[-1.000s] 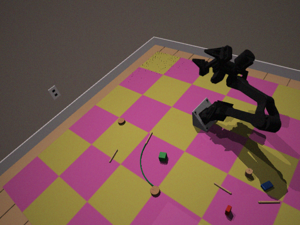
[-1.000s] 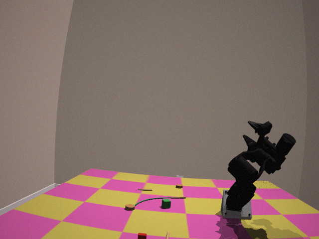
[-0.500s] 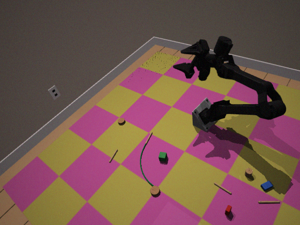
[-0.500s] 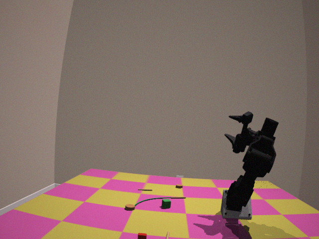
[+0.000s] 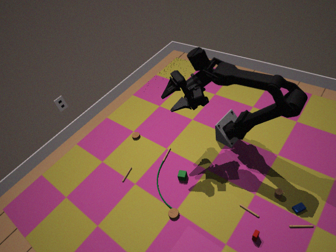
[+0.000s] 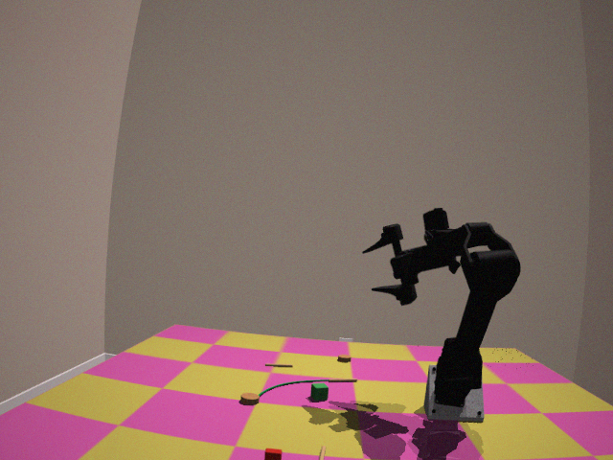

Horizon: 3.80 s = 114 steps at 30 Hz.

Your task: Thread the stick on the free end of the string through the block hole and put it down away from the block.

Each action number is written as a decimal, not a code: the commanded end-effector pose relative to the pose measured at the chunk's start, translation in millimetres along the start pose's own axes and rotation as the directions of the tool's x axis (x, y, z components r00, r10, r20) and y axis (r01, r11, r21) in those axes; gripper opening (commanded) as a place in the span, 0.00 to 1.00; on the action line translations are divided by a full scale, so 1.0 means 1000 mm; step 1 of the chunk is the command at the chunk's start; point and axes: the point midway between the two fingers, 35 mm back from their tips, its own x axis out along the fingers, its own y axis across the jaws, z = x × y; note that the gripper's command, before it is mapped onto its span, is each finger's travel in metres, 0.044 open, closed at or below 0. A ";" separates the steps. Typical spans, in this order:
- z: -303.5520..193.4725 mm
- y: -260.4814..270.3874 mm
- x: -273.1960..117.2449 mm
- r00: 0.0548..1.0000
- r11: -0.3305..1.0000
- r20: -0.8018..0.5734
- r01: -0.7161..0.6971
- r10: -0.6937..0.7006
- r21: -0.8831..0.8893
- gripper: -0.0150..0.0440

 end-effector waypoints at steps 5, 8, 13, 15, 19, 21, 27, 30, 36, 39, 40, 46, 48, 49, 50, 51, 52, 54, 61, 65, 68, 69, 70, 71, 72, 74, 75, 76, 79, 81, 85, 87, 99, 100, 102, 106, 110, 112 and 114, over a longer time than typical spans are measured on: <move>0.061 0.061 0.087 0.857 0.868 0.142 -0.496 0.494 -0.024 1.00; 0.084 0.087 0.104 0.752 0.767 0.160 -0.638 0.639 -0.063 1.00; 0.124 0.134 0.119 0.504 0.525 0.156 -0.837 0.850 -0.155 1.00; 0.140 0.154 0.120 0.379 0.402 0.143 -0.894 0.914 -0.197 1.00; 0.150 0.166 0.119 0.292 0.315 0.129 -0.922 0.948 -0.224 1.00; 0.150 0.166 0.119 0.292 0.315 0.129 -0.922 0.948 -0.224 1.00; 0.150 0.166 0.119 0.292 0.315 0.129 -0.922 0.948 -0.224 1.00; 0.150 0.166 0.119 0.292 0.315 0.129 -0.922 0.948 -0.224 1.00; 0.149 0.165 0.119 0.300 0.323 0.134 -0.921 0.945 -0.218 0.96; 0.149 0.165 0.119 0.300 0.323 0.134 -0.921 0.945 -0.218 0.82; 0.149 0.165 0.119 0.300 0.323 0.134 -0.921 0.945 -0.218 0.78; 0.149 0.165 0.119 0.300 0.323 0.134 -0.921 0.945 -0.218 0.67; 0.149 0.165 0.119 0.300 0.323 0.134 -0.921 0.945 -0.218 0.67; 0.149 0.165 0.119 0.300 0.323 0.134 -0.921 0.945 -0.218 0.67; 0.149 0.165 0.119 0.300 0.323 0.134 -0.921 0.945 -0.218 0.67; 0.149 0.165 0.119 0.300 0.323 0.134 -0.921 0.945 -0.218 0.67; 0.149 0.165 0.119 0.300 0.323 0.134 -0.921 0.945 -0.218 0.67; 0.149 0.165 0.119 0.300 0.323 0.134 -0.921 0.945 -0.218 0.67; 0.149 0.165 0.119 0.300 0.323 0.134 -0.921 0.944 -0.218 0.36; 0.149 0.165 0.119 0.300 0.323 0.134 -0.921 0.944 -0.218 0.25; 0.149 0.165 0.119 0.300 0.323 0.134 -0.921 0.944 -0.218 0.25; 0.149 0.165 0.119 0.300 0.323 0.134 -0.921 0.944 -0.218 0.25; 0.149 0.165 0.119 0.300 0.323 0.134 -0.921 0.944 -0.218 0.25; 0.149 0.165 0.119 0.300 0.323 0.134 -0.921 0.944 -0.218 0.25; 0.149 0.165 0.119 0.300 0.323 0.134 -0.921 0.944 -0.218 0.25; 0.149 0.165 0.119 0.300 0.323 0.134 -0.921 0.944 -0.218 0.25; 0.149 0.165 0.119 0.300 0.323 0.134 -0.921 0.944 -0.218 0.25; 0.149 0.165 0.119 0.300 0.323 0.134 -0.921 0.944 -0.218 0.25; 0.149 0.165 0.119 0.300 0.323 0.134 -0.921 0.944 -0.218 0.25; 0.149 0.165 0.119 0.300 0.323 0.134 -0.921 0.944 -0.218 0.25; 0.149 0.165 0.119 0.300 0.323 0.134 -0.921 0.944 -0.218 0.34; 0.149 0.165 0.119 0.300 0.323 0.134 -0.921 0.944 -0.218 0.43; 0.149 0.165 0.119 0.300 0.323 0.134 -0.921 0.944 -0.218 0.45; 0.149 0.165 0.119 0.300 0.323 0.134 -0.921 0.944 -0.218 0.40; 0.149 0.165 0.119 0.300 0.323 0.134 -0.921 0.944 -0.218 0.31; 0.149 0.165 0.119 0.300 0.323 0.134 -0.921 0.944 -0.218 0.25; 0.149 0.165 0.119 0.300 0.323 0.134 -0.921 0.944 -0.218 0.25; 0.149 0.165 0.119 0.300 0.323 0.134 -0.921 0.944 -0.218 0.25; 0.149 0.165 0.119 0.300 0.323 0.134 -0.921 0.944 -0.218 0.25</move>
